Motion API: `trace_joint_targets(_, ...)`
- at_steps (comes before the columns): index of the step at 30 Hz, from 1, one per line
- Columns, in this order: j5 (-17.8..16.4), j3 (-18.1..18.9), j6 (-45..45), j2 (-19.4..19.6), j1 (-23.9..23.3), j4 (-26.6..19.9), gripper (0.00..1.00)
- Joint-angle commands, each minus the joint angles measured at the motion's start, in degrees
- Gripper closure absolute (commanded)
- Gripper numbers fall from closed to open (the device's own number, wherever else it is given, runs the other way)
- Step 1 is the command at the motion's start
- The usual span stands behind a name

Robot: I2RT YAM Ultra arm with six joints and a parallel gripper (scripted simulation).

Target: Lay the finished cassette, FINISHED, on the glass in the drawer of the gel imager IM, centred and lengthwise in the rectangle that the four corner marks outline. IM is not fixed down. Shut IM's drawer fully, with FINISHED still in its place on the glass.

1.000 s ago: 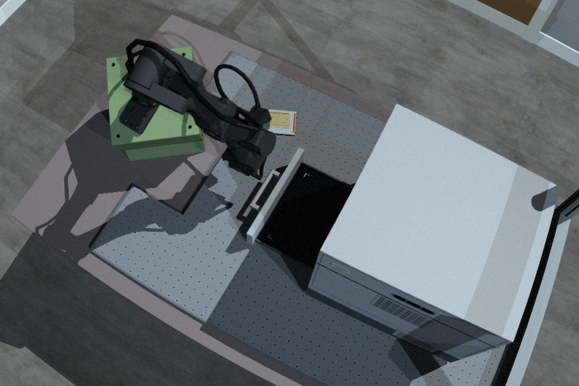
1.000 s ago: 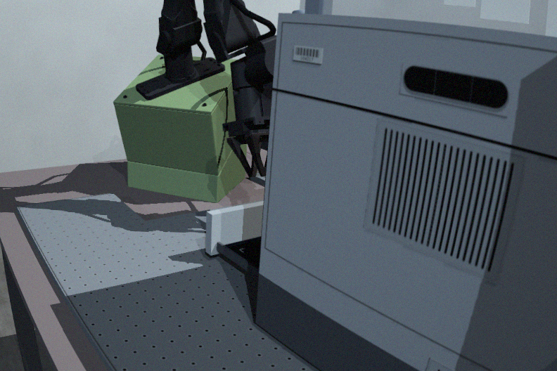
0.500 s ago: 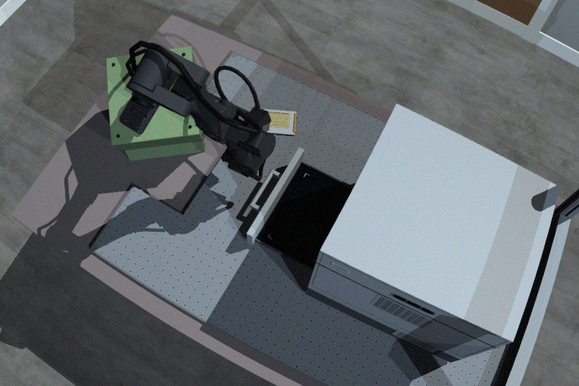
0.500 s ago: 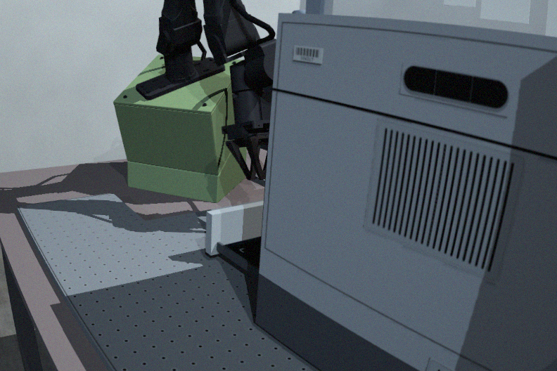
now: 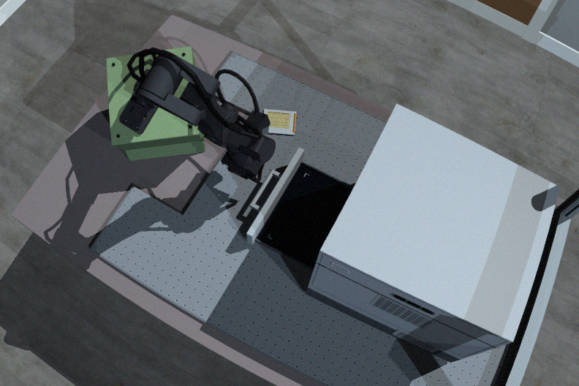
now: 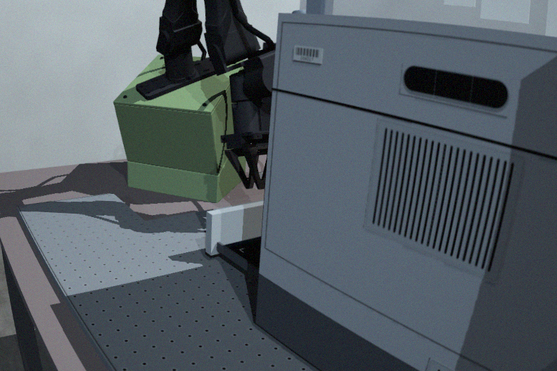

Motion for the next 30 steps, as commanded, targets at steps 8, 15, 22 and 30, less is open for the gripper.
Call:
trace_joint_targets(8,-1.48,3.14,-1.09,3.58,-0.72,3.85,0.65)
trace_joint_targets(15,-1.83,4.1,-1.67,6.25,-1.61,5.75,0.65)
trace_joint_targets(22,-2.08,4.85,-2.06,8.14,-1.92,7.01,0.65)
trace_joint_targets(30,-2.47,6.14,-2.66,11.14,-2.49,8.9,0.65)
